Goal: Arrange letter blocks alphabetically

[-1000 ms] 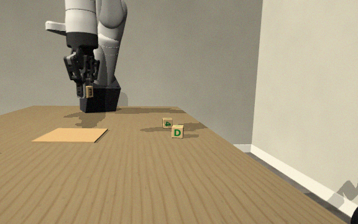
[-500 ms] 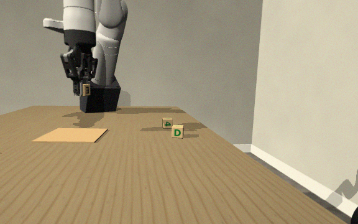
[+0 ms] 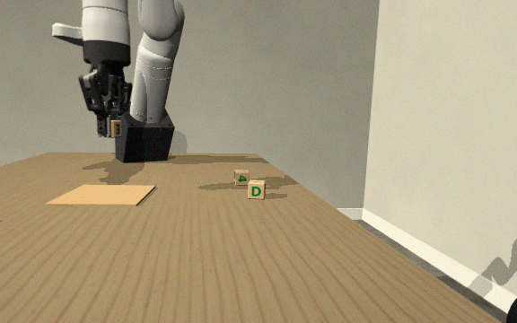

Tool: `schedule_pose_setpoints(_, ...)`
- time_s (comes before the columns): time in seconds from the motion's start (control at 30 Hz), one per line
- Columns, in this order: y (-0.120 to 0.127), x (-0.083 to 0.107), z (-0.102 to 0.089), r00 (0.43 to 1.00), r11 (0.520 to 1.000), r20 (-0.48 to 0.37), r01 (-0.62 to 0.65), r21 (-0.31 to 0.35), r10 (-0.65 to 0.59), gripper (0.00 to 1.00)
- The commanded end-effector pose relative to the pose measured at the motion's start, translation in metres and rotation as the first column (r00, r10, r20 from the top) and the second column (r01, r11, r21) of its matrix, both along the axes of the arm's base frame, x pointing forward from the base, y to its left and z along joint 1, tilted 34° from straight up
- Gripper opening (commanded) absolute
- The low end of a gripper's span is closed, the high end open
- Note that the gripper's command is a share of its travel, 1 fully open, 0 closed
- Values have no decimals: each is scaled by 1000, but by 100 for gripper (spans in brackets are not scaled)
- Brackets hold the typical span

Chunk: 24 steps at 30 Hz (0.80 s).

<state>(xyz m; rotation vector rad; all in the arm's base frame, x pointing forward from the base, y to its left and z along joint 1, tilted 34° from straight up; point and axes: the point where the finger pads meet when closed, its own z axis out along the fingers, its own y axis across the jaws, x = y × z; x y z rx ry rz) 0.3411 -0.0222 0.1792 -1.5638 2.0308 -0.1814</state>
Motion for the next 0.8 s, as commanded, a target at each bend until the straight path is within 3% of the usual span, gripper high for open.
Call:
schedule_pose_setpoints(0.0, -14, 10, 3, 999, 1000, 24, -26, -2, 26, 26)
schedule_pose_setpoints(0.07, -34, 17, 3, 997, 997, 43, -67, -26, 68, 26)
schedule_pose_setpoints(0.13, -34, 17, 3, 997, 997, 43, -67, -26, 68, 26)
schedule_pose_setpoints(0.33, -103, 22, -16, 979, 976, 57, -187, -116, 195, 26)
schedule_pose_setpoints(0.43, -123, 20, -27, 972, 965, 48, -222, -143, 231, 26)
schedule_pose_setpoints(0.77, -130, 18, -30, 969, 961, 45, -233, -151, 242, 26)
